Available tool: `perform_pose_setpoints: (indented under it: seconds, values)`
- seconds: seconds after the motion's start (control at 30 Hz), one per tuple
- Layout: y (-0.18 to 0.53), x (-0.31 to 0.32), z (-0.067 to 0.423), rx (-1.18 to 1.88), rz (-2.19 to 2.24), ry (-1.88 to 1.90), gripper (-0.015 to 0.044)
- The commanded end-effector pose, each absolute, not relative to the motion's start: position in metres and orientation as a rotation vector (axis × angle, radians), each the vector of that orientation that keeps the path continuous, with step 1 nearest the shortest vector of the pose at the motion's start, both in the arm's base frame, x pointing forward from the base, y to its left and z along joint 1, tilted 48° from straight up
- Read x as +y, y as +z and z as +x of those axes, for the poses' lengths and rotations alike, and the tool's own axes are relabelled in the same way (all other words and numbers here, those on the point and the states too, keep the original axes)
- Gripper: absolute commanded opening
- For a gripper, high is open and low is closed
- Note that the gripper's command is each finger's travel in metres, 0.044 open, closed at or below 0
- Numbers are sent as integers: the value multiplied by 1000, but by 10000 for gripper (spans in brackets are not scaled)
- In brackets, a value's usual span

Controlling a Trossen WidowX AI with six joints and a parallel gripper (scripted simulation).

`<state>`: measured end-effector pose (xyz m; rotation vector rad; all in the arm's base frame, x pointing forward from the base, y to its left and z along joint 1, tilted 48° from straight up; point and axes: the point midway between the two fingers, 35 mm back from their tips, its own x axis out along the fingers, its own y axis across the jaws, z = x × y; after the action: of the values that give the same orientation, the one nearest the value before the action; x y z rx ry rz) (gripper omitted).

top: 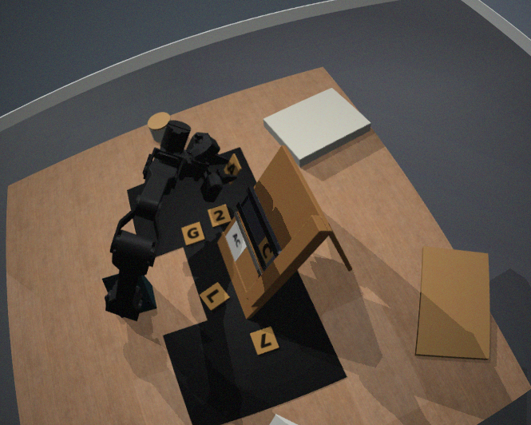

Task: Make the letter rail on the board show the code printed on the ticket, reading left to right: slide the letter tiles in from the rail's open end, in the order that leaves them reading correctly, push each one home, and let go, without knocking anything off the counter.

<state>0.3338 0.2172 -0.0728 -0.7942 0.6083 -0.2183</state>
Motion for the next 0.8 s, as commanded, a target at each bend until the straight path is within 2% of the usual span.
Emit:
perform_pose_setpoints:
  seconds: [0.0,0.77]
  values:
    - [-72,217,334,603,-797,-222,0]
    - [-64,210,334,603,-798,-222,0]
